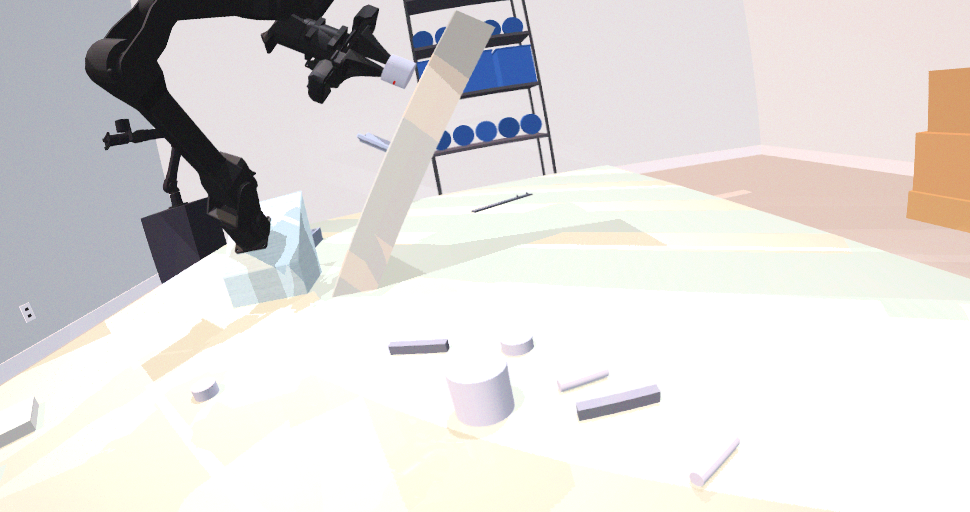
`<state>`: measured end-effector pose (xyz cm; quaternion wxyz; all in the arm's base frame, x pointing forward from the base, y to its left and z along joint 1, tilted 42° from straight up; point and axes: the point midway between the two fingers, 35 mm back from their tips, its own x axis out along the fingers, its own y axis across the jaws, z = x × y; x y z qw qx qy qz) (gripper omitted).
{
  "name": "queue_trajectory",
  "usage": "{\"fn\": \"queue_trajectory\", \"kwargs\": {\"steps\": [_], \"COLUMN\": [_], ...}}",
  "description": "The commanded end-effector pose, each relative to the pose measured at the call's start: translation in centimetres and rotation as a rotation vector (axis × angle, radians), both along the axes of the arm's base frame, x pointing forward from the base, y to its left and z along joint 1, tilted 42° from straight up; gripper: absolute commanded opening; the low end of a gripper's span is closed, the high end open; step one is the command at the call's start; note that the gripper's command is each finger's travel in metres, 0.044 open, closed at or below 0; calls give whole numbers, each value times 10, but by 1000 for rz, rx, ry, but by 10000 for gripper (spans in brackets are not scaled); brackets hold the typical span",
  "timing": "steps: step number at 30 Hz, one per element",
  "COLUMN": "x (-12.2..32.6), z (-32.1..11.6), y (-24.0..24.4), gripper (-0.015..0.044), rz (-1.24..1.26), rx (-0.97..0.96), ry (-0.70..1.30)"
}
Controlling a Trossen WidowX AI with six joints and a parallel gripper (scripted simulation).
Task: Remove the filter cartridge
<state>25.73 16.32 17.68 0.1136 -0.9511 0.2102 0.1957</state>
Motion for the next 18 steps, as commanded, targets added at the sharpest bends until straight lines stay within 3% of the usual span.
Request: {"fn": "queue_trajectory", "kwargs": {"steps": [1, 18], "x": [-3, -25], "z": [6, -29], "y": [2, -28], "gripper": [0, 0], "rz": [-2, -1], "rx": [7, 7], "ry": [-17, -16]}}
